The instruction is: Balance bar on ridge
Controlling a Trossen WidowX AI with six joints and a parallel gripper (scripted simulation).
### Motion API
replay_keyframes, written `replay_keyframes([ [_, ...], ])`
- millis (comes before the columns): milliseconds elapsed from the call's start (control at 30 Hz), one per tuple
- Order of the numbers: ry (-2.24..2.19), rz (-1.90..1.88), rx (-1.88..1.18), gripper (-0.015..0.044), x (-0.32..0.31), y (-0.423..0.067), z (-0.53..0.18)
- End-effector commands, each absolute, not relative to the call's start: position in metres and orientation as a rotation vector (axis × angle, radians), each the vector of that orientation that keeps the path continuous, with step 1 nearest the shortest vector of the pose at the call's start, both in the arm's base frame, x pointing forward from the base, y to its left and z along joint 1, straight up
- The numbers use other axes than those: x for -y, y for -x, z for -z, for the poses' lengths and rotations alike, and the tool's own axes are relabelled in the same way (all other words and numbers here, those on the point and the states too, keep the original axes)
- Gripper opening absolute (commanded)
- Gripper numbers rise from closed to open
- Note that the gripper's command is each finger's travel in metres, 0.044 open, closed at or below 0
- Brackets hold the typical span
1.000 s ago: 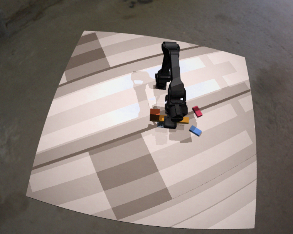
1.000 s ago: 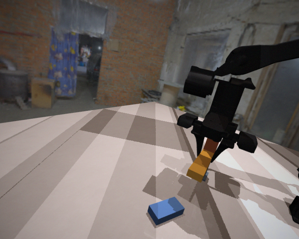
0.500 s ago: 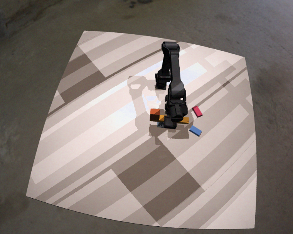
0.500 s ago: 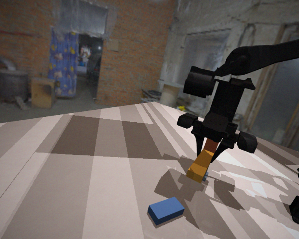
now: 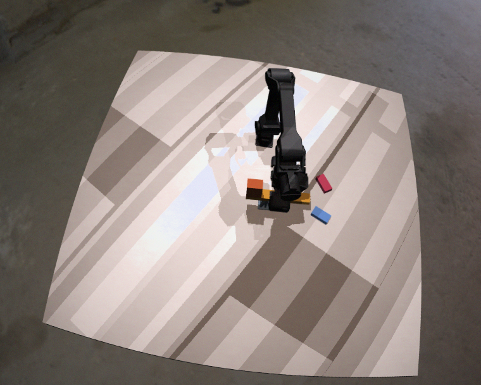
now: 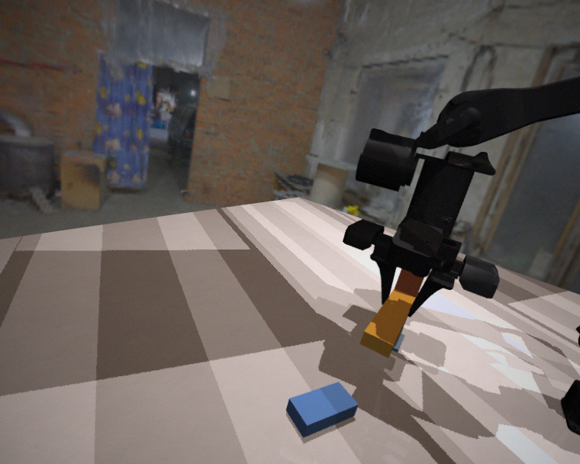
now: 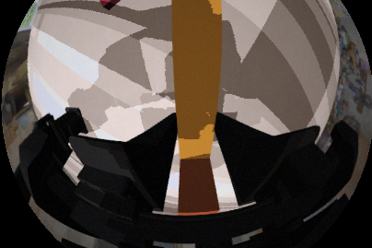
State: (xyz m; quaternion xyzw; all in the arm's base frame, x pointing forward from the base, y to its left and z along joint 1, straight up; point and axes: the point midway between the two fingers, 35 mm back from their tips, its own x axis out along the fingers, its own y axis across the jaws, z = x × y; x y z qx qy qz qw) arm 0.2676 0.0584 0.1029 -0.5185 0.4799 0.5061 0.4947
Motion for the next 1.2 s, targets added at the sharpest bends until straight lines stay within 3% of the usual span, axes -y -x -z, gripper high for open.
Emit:
replay_keyframes([
  [0, 1.255, -1.231, -1.163, 0.0000, -0.0590, -0.2671, -0.0995],
  [1167, 1.255, -1.231, -1.163, 0.0000, -0.0595, -0.2669, -0.1014],
])
